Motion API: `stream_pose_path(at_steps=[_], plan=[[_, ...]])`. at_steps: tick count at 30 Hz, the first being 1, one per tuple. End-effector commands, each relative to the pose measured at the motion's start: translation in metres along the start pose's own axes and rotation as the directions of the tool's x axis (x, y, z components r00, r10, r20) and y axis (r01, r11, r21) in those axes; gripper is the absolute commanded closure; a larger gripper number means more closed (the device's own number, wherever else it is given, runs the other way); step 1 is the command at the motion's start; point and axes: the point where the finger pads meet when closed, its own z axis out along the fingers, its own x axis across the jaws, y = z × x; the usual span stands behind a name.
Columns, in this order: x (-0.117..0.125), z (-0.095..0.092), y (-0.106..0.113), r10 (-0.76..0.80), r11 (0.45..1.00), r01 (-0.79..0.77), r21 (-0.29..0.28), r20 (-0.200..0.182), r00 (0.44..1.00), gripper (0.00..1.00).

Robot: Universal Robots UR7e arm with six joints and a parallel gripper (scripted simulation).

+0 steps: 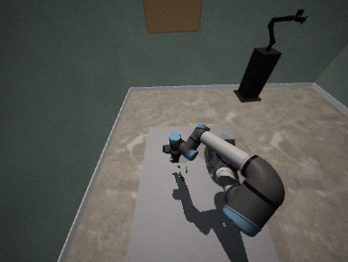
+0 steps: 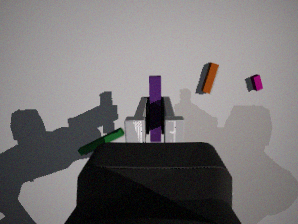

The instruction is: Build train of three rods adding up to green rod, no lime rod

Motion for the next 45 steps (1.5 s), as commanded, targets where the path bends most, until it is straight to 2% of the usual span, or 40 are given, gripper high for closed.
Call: stream_pose_path(at_steps=[1, 3, 5, 12, 17, 45], plan=[[0.000, 0.023, 0.000, 0.000, 1.000, 0.000, 0.000, 0.000, 1.000, 0.76], [0.000, 0.032, 0.000, 0.000, 1.000, 0.000, 0.000, 0.000, 1.000, 0.76], [0.000, 0.032, 0.000, 0.000, 1.000, 0.000, 0.000, 0.000, 1.000, 0.76], [0.000, 0.059, 0.000, 0.000, 1.000, 0.000, 0.000, 0.000, 1.000, 0.76], [0.000, 0.068, 0.000, 0.000, 1.000, 0.000, 0.000, 0.000, 1.000, 0.76], [0.000, 0.070, 0.000, 0.000, 1.000, 0.000, 0.000, 0.000, 1.000, 0.76]])
